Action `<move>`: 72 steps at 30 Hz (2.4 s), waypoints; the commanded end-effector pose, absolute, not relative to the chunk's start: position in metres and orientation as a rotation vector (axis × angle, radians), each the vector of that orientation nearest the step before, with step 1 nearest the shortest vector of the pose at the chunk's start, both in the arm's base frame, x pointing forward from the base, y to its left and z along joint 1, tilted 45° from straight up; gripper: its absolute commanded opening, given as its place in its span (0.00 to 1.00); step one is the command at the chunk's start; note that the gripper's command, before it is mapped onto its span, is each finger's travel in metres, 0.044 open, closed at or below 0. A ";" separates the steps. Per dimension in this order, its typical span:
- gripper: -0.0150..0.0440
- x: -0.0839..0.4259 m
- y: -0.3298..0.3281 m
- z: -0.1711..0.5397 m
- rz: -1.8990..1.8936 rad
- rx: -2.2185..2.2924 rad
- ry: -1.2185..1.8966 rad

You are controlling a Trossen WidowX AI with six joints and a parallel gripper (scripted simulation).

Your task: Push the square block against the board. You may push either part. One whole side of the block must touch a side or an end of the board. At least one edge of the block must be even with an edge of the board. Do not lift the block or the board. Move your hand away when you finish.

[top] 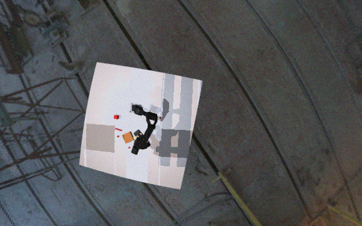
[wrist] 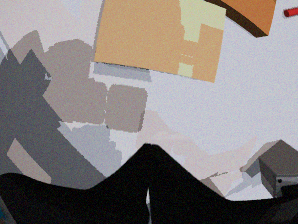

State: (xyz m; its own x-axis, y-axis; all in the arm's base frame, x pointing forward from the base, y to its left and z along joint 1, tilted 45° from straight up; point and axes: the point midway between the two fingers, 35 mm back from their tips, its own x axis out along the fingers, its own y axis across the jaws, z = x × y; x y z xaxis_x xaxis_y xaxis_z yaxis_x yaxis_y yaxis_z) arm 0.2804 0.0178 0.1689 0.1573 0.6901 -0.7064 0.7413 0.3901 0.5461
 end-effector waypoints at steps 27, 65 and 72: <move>0.25 0.284 0.000 0.132 0.137 1.075 1.511; 0.25 0.277 -0.032 0.018 0.947 0.056 1.053; 0.25 0.279 -0.026 0.010 0.956 0.041 1.044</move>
